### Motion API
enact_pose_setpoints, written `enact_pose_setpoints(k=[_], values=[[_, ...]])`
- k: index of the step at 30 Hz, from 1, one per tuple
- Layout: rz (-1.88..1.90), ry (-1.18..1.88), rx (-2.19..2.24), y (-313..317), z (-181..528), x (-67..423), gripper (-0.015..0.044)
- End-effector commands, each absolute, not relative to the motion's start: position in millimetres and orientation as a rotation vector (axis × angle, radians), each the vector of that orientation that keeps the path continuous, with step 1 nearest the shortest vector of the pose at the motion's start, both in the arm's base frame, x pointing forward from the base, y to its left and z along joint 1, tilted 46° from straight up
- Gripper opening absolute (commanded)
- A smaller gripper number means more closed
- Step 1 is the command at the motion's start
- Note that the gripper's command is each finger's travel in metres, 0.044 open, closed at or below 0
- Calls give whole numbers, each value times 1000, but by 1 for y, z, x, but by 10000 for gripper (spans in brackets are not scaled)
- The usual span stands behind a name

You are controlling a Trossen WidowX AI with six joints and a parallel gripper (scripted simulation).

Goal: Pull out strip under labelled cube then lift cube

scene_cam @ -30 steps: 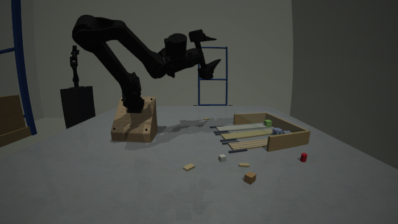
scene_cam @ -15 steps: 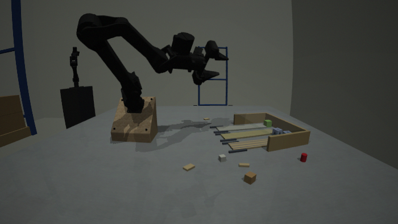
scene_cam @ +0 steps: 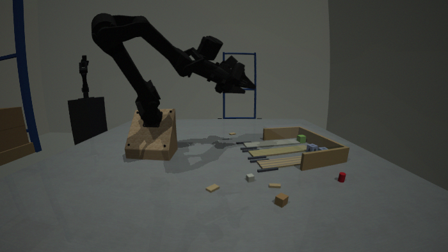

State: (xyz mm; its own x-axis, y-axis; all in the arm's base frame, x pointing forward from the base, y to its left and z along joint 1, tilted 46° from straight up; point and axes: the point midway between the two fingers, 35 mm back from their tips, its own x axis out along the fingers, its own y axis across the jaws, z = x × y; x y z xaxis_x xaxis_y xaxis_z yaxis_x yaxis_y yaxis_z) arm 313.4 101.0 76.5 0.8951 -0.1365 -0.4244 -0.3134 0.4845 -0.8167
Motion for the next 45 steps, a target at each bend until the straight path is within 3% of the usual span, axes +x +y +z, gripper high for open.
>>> enact_pose_setpoints(k=[1, 18, 33, 45], values=[[-231, 537, -768, 79, 79, 304, 400], [-231, 537, -768, 79, 79, 304, 400], [-388, 1050, -834, 14, 76, 386, 6], [-486, 1491, -763, -72, 83, 401, 0]])
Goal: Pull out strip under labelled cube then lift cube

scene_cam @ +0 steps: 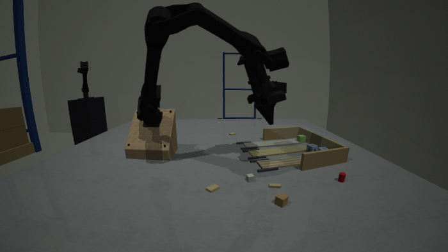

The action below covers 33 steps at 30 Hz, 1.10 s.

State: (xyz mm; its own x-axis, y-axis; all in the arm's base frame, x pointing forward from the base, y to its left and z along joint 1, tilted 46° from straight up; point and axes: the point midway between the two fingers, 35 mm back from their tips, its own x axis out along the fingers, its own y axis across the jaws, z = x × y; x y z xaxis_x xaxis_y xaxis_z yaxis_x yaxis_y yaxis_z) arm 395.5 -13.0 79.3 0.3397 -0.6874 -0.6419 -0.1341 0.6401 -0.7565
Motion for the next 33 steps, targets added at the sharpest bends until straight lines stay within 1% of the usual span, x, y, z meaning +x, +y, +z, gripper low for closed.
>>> enact_pose_setpoints(k=[1, 14, 33], values=[[-487, 1494, -762, -72, 83, 401, 0], [-487, 1495, -762, -73, 83, 399, 0], [-486, 1495, -762, -95, 61, 400, 0]])
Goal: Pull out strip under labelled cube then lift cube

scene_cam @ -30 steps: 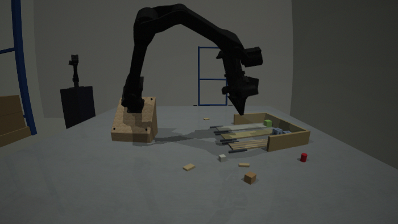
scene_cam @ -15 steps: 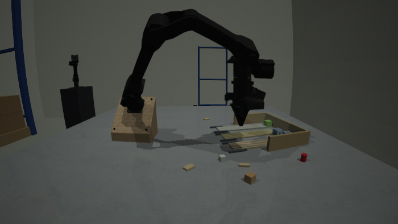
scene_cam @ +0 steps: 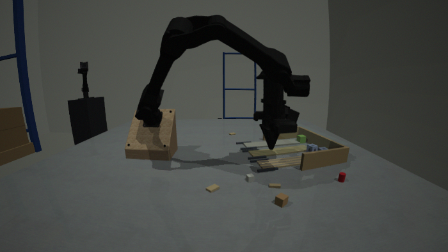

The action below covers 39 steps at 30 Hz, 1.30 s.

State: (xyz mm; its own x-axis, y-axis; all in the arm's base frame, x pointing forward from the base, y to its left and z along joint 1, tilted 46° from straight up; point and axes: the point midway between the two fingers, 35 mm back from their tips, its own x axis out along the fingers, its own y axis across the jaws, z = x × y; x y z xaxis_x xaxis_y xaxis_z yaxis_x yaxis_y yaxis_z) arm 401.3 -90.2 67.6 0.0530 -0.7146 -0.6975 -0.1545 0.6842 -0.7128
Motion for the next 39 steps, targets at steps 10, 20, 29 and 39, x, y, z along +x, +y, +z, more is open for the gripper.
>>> enact_pose_setpoints(k=[10, 20, 29, 39], values=[[-487, 1494, -762, -107, 50, 400, 0], [-489, 1494, -764, -119, 39, 399, 0], [-489, 1494, -765, -124, 36, 398, 0], [-489, 1494, -765, -124, 36, 398, 0]])
